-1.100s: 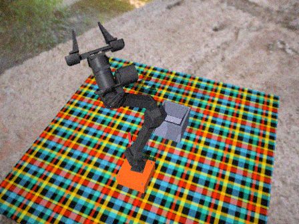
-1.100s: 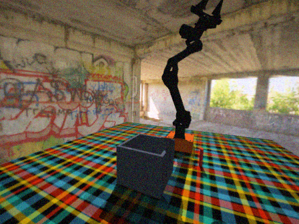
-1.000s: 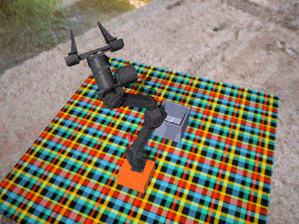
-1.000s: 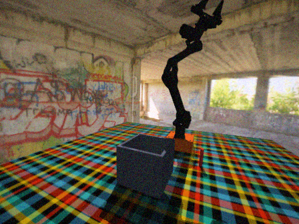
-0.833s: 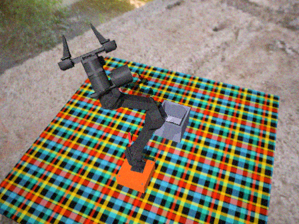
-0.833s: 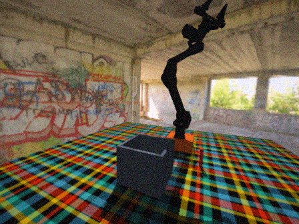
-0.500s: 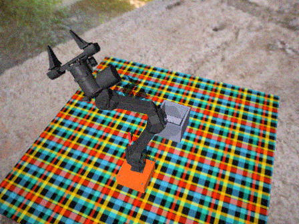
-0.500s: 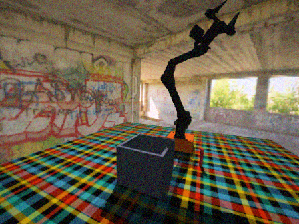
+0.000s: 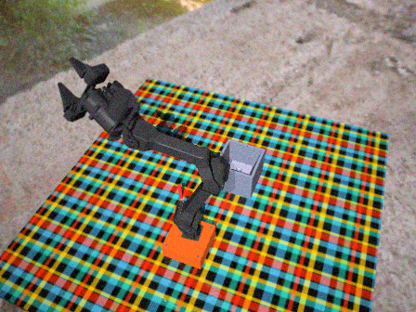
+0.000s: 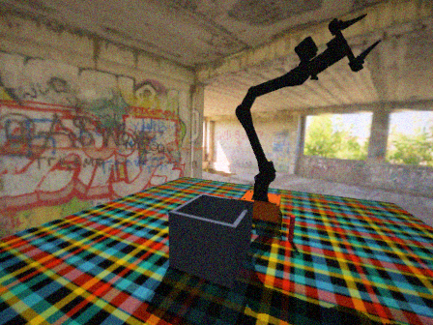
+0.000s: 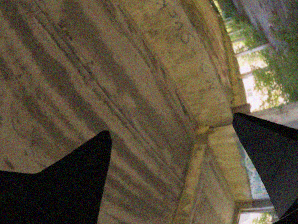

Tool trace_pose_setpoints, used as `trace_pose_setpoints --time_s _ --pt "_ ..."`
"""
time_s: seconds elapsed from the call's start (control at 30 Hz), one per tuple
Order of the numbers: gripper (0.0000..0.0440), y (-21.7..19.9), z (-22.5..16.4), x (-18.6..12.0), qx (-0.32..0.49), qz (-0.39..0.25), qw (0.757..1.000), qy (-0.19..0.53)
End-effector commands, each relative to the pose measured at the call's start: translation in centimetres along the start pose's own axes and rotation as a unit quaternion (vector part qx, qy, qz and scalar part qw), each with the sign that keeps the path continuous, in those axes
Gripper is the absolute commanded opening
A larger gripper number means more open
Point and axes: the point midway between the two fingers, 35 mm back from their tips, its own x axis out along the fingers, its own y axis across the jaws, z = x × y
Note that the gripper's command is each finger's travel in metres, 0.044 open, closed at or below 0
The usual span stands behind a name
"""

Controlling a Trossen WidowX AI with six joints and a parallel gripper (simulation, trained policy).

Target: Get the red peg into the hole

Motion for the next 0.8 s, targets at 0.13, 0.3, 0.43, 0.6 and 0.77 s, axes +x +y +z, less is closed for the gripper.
trace_pose_setpoints --time_s 0.13,0.3,0.43,0.6,0.77 --pt "0.044 -6.5 4.8 1.4 -0.072 -0.101 0.99 -0.061" --pt "0.044 -10.0 8.7 1.4 -0.107 -0.165 0.975 -0.106" --pt "0.044 -12.5 12.1 0.9 -0.129 -0.217 0.957 -0.144" --pt "0.044 -15.2 16.4 -0.4 -0.148 -0.28 0.928 -0.194" --pt "0.044 -17.5 20.6 -2.4 -0.157 -0.344 0.893 -0.242"
